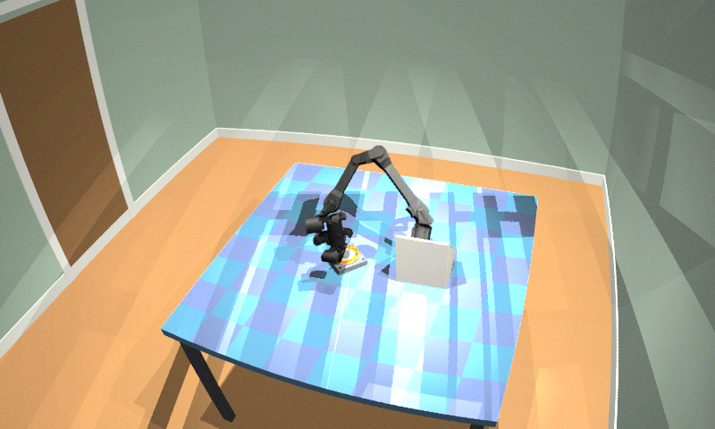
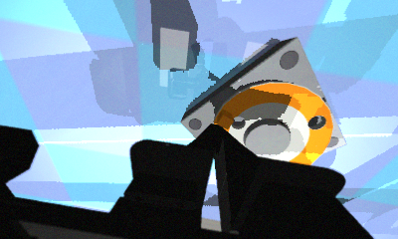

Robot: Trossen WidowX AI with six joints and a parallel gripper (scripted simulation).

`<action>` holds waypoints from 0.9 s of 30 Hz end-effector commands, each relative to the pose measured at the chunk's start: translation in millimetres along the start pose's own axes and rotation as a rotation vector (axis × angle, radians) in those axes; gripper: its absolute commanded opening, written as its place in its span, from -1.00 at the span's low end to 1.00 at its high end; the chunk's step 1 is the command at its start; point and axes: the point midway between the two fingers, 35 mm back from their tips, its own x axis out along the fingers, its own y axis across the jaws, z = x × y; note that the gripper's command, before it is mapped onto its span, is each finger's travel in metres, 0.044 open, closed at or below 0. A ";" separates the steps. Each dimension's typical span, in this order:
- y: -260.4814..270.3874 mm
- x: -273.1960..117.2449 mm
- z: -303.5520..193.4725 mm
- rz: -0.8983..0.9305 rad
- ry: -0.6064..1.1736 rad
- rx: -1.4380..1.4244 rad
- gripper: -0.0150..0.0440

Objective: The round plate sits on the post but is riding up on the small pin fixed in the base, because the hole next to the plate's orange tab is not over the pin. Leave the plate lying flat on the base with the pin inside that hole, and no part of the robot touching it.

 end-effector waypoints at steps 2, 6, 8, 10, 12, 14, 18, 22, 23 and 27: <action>-1.9 0.3 8.2 -0.001 -0.019 0.019 -0.49; -2.0 0.3 8.3 -0.001 -0.019 0.019 -0.49; -2.0 0.3 8.3 -0.001 -0.019 0.019 -0.49; -2.0 0.3 8.4 -0.001 -0.019 0.019 -0.49; -2.0 0.2 8.5 -0.001 -0.019 0.019 -0.49; -2.1 0.2 8.7 -0.001 -0.019 0.019 -0.49; -2.2 0.2 9.2 -0.001 -0.019 0.019 -0.49; -2.4 0.1 10.1 -0.001 -0.019 0.019 -0.49; -2.5 0.1 10.5 -0.001 -0.019 0.019 -0.49; -3.5 0.0 13.4 -0.001 -0.019 0.019 -0.49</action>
